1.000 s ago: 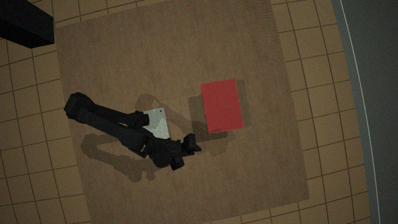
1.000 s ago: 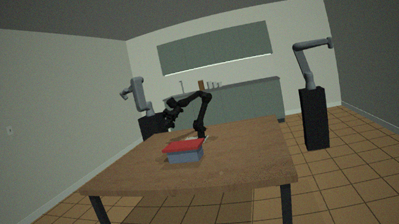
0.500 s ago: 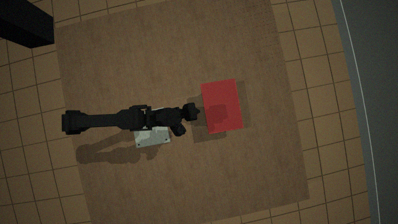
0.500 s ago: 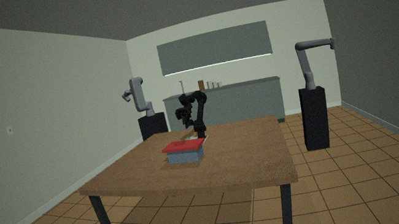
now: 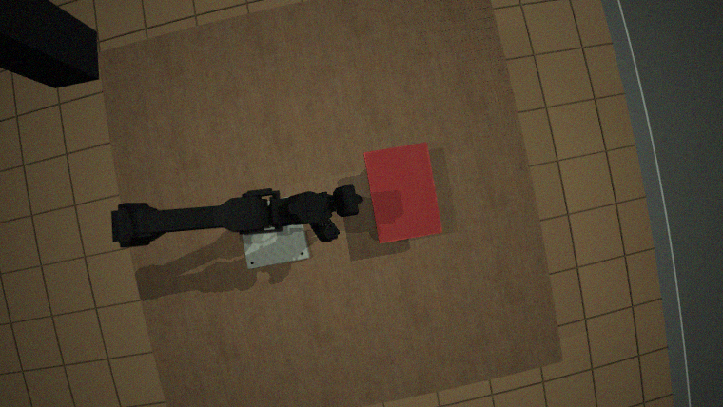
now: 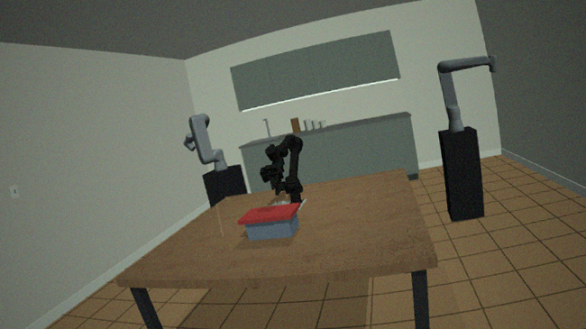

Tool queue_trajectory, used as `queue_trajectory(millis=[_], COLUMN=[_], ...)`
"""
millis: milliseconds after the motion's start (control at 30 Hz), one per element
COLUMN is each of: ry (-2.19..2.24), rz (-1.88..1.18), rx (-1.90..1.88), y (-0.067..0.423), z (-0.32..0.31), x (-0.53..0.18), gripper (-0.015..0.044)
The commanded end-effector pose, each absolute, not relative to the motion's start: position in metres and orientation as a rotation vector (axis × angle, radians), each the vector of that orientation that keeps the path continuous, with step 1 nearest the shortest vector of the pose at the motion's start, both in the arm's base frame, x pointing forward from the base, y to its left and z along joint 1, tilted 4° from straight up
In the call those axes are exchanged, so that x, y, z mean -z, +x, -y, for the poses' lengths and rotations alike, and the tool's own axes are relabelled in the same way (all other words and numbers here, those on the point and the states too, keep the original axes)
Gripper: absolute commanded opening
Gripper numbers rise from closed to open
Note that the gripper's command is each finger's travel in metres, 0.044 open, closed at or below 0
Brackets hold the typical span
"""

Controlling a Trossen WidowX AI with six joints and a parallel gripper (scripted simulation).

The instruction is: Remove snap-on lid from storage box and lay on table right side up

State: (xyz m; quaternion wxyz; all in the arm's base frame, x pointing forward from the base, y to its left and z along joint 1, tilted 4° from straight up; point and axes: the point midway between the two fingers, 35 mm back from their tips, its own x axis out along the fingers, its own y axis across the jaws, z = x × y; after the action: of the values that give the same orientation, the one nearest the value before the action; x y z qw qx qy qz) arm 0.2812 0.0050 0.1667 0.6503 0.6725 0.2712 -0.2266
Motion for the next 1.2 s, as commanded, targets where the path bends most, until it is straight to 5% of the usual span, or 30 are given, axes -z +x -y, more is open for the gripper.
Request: queue_trajectory(millis=[0,1167], ry=[1.529,1.53], rz=[-0.615,-0.613], rx=[0.523,0.52], y=[0.279,0.319], z=[-0.005,-0.009], x=[-0.147,-0.115], gripper=[0.0235,0.0235])
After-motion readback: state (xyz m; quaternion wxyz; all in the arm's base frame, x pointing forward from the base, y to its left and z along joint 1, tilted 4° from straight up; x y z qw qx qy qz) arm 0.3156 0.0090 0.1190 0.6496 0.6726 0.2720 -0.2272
